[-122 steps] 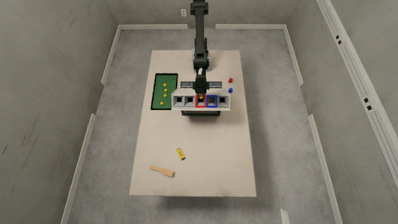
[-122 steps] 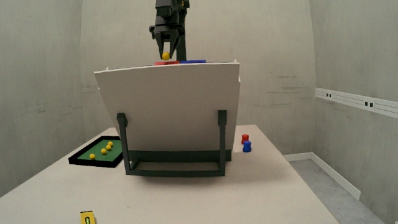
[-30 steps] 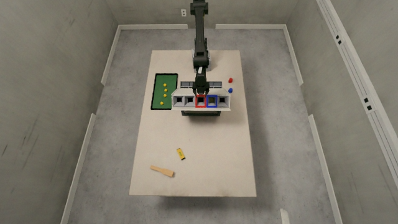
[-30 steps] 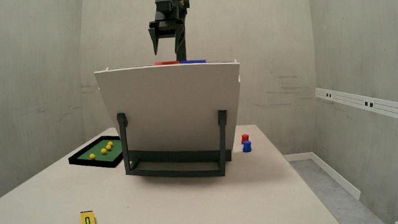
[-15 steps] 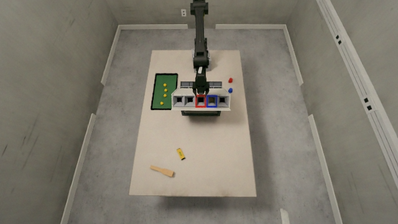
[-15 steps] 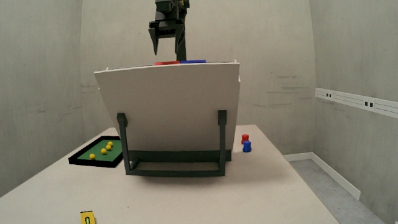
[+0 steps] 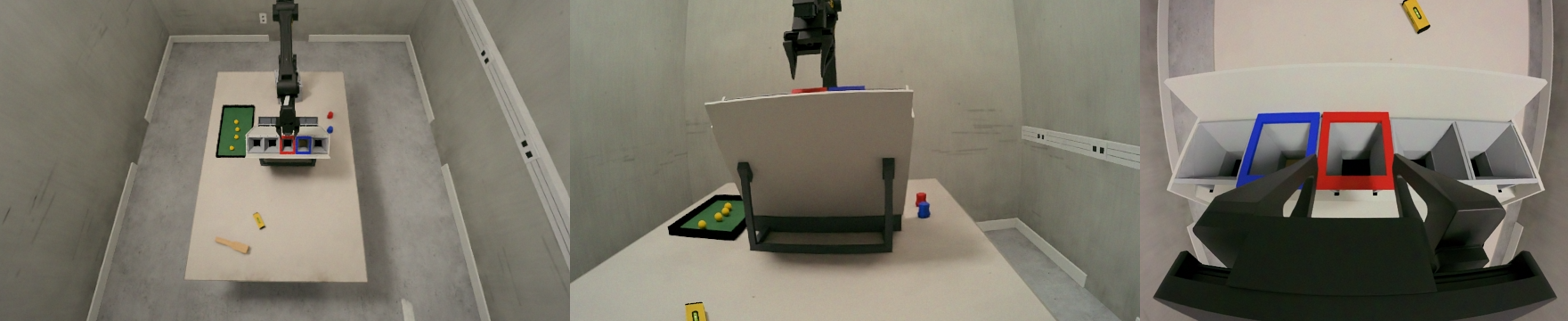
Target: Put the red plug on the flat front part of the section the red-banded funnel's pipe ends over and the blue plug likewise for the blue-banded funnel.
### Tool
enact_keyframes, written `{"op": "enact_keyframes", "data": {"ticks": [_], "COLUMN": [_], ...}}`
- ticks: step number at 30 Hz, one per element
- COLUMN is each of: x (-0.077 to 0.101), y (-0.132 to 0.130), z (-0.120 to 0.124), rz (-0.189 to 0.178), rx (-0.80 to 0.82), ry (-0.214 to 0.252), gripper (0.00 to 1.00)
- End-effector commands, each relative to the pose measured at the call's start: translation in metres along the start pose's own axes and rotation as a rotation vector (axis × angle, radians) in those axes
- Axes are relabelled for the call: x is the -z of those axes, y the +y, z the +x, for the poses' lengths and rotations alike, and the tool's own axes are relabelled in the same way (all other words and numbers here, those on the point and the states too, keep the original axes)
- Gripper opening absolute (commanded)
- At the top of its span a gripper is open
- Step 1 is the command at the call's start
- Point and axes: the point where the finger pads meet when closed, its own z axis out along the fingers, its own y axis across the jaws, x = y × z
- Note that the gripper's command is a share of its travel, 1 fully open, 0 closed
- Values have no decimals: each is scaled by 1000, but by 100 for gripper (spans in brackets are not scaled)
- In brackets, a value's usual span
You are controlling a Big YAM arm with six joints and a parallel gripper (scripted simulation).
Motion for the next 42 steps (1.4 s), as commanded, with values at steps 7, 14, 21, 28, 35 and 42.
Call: {"op": "enact_keyframes", "data": {"ticks": [7,14,21,28,35,42], "x": [28,28,28,28,28,28], "y": [-1,-1,-1,-1,-1,-1], "z": [-19,-19,-19,-20,-20,-20], "rz": [1,1,1,1,0,0], "rx": [-1,-1,-1,-1,-2,-2], "ry": [-61,-49,-29,-21,-41,-61], "gripper": [59,59,59,59,59,59]}}
